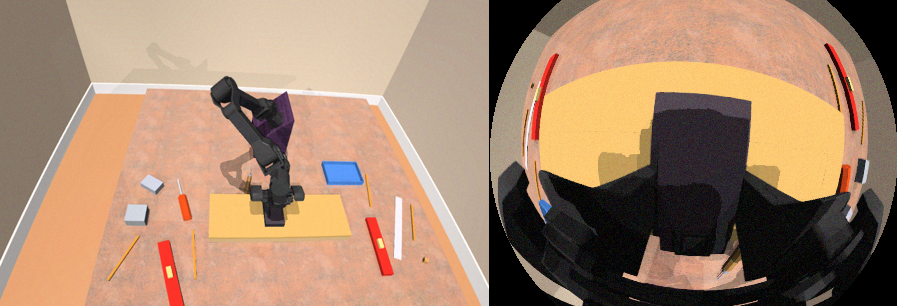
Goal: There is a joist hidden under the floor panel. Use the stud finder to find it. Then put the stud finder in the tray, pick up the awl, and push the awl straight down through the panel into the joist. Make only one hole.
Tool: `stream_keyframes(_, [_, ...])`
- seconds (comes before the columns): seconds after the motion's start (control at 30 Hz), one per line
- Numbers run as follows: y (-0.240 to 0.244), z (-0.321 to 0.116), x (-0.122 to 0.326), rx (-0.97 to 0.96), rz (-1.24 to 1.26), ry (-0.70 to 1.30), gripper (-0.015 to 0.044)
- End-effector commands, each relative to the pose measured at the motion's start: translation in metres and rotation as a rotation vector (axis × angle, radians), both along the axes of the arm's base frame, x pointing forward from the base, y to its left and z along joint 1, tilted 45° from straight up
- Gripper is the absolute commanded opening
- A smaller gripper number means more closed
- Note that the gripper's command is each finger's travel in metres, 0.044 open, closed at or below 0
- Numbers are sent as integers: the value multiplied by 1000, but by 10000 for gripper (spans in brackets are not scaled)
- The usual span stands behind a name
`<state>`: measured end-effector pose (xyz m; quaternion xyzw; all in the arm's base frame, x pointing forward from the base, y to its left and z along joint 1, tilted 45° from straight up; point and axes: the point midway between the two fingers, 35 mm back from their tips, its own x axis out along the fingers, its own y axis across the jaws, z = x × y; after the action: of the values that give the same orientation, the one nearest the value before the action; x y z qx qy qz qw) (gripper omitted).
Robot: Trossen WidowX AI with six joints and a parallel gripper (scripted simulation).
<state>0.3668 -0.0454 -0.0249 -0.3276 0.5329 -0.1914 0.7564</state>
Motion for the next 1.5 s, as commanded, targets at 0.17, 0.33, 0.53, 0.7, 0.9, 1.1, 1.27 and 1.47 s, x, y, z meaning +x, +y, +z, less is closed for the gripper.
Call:
stream_keyframes(0.17, [-11,9,1,-7,-5,-1,0])
stream_keyframes(0.33, [-16,14,1,-7,-5,-1,0])
stream_keyframes(0.53, [-21,20,1,-8,-5,-1,0])
stream_keyframes(0.7, [-26,25,2,-8,-5,-1,0])
stream_keyframes(0.9, [-32,31,2,-8,-5,-1,0])
stream_keyframes(1.1, [-38,36,3,-9,-5,-1,0])
stream_keyframes(1.27, [-43,41,3,-9,-5,-1,0])
stream_keyframes(1.47, [-48,47,4,-9,-5,-1,0])
